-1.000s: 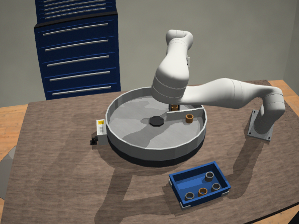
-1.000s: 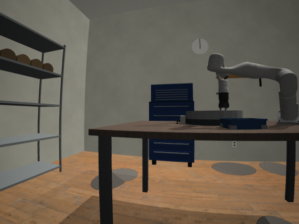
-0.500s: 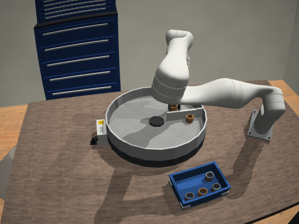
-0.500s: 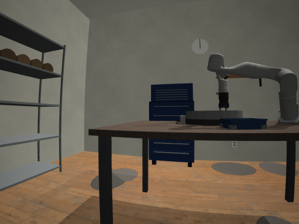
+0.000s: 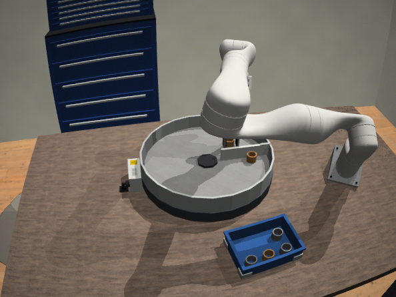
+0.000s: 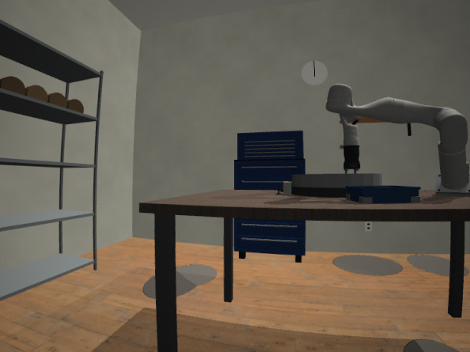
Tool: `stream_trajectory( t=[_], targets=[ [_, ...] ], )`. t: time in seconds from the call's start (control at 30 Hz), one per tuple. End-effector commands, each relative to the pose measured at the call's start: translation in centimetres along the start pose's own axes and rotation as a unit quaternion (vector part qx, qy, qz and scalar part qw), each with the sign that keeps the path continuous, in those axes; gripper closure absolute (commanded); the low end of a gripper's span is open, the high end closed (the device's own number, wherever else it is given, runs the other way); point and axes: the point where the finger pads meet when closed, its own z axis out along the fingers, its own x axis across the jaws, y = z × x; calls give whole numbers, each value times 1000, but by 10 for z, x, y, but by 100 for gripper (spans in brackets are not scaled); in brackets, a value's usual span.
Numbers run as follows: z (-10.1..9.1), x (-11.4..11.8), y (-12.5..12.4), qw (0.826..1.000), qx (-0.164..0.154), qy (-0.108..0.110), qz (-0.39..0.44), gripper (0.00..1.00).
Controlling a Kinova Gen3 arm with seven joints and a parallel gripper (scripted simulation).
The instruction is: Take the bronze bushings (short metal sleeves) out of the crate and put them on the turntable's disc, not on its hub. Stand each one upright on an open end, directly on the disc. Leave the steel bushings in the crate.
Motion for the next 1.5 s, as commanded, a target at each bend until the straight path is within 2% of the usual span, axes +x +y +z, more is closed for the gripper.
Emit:
stream_trajectory(
  t=[0.0,0.43,0.73,0.8,1.03,1.47],
  targets=[
    [1,-1,-2,1000,3,-1,-3,23],
    [-4,-1,-2,1000,4,-1,-4,23],
    [-41,-1,-2,1000,4,-1,-4,23],
    [-41,-1,-2,1000,4,-1,-4,23],
    [-64,-1,-1,1000,4,-1,-4,23],
    [-66,-1,-1,1000,4,-1,-4,23]
  ],
)
